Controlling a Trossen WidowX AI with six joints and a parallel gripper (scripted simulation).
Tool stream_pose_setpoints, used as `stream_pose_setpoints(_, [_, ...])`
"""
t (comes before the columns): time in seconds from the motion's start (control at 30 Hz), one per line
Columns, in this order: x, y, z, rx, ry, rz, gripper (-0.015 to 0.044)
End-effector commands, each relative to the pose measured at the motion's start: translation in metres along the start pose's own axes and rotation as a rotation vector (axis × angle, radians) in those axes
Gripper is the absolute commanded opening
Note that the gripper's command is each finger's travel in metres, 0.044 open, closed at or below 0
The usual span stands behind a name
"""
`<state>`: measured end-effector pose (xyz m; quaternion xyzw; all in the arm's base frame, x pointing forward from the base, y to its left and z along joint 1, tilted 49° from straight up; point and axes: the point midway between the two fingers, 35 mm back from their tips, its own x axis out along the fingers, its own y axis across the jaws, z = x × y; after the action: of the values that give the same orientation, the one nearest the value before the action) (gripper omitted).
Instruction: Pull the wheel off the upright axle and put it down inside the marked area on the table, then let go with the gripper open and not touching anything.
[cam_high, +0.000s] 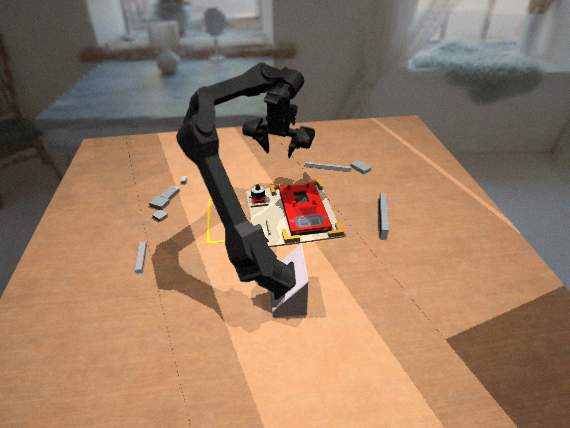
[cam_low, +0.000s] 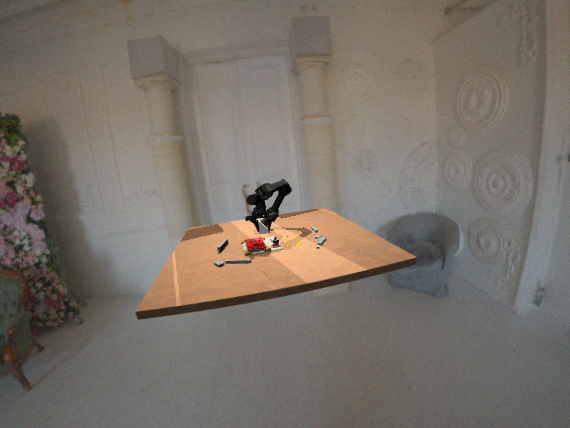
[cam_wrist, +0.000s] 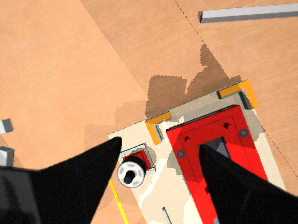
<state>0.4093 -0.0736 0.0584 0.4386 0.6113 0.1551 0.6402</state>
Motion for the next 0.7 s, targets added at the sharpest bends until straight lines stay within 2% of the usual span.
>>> stream_pose_setpoints(0.0, [0.003, 0.039, -0.062, 0.896, 0.134, -0.142, 0.03])
stream_pose_setpoints(0.17, [0.002, 0.046, -0.073, 1.12, 0.14, -0.183, 0.03])
stream_pose_setpoints(0.67, [0.001, 0.047, -0.074, 1.13, 0.14, -0.185, 0.03])
